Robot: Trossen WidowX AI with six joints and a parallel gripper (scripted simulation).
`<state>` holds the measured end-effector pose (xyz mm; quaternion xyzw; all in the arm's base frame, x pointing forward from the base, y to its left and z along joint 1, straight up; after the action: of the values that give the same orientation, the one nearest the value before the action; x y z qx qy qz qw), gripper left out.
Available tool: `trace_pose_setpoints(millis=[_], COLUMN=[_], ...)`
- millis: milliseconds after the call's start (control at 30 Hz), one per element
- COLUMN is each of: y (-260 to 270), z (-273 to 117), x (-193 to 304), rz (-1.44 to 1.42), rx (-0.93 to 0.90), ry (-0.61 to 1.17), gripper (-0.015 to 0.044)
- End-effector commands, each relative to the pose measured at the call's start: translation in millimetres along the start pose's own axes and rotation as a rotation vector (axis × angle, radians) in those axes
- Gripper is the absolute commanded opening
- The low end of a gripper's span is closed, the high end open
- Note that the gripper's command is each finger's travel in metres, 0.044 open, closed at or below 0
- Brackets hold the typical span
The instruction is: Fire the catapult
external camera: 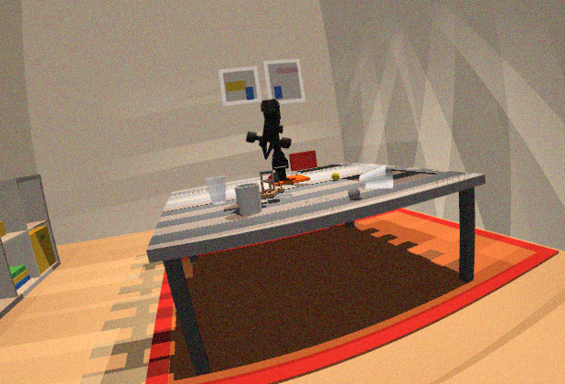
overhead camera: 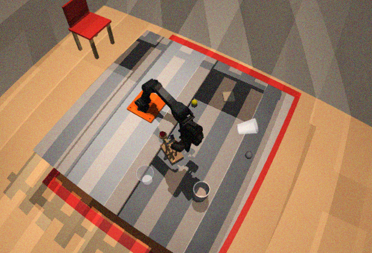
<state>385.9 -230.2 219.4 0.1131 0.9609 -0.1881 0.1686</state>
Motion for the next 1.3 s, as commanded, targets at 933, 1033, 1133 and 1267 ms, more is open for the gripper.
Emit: trace_pose_setpoints(millis=[933,1033,1133,1267], y=[94,98,101,105], z=[-20,-24,-28,-35], x=[116,126,136,148], rz=[-0.889,-0.980,-1.072,-1.195], rx=[-0.018,-0.021,-0.023,-0.027], ry=[0.514,0.561,0.608,0.670], gripper=[0.0000,0.0000,0.0000,0.0000])
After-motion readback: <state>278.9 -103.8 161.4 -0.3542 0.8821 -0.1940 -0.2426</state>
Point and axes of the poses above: the point midway between the two fingers, 35 mm back from their tips, its own z axis out along the fingers, its own y axis across the jaws, x = y × z, the point moved 2 cm from there along -z, back along the fingers, and after that the axes turned 3 degrees about -z, right-handed, at the moved point
